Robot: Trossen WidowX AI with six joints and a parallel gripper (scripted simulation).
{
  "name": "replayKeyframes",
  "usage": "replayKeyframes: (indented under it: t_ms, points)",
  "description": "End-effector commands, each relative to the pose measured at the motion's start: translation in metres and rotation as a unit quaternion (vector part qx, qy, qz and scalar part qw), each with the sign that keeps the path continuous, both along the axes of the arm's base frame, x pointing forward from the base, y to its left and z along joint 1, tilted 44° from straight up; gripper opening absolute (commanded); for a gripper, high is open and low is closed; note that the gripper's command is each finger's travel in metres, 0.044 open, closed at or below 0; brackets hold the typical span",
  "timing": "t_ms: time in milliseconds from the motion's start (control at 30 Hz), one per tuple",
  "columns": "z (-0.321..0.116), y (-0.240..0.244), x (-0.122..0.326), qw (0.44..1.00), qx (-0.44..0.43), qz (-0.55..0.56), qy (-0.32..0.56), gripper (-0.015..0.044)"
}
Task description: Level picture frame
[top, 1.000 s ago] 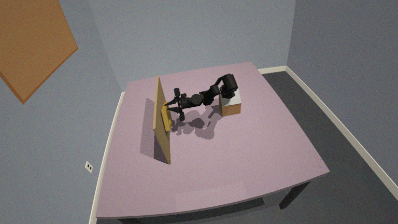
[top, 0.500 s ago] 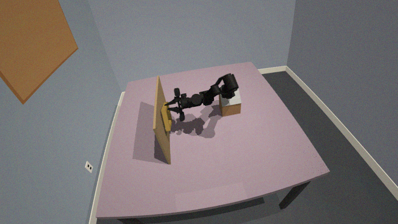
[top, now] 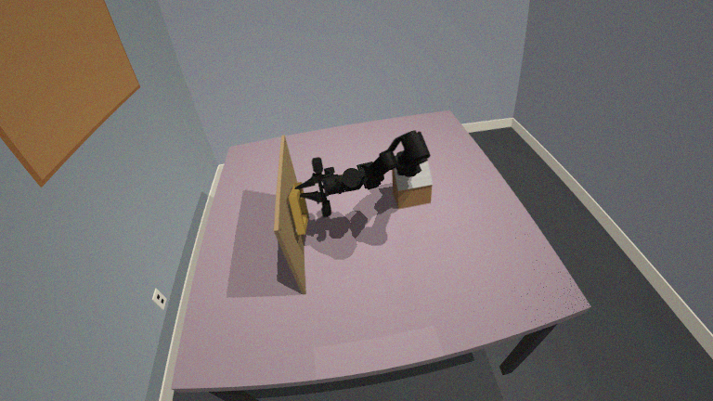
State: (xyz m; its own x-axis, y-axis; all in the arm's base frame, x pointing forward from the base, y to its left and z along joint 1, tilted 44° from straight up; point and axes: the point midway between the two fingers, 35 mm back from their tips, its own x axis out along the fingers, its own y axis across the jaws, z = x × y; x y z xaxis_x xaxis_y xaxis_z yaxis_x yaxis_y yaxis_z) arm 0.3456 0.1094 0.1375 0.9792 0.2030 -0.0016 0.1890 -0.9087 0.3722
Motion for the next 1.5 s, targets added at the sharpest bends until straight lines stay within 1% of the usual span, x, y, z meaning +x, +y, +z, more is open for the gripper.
replayKeyframes:
  t_ms: [0,1467]
  points:
    - [0.0046,0.0006,0.0011,1.0,0.005,-0.003,-0.007,0.0]
    - [0.0075,0.0012,0.001,1.0,0.005,-0.003,-0.007,0.0]
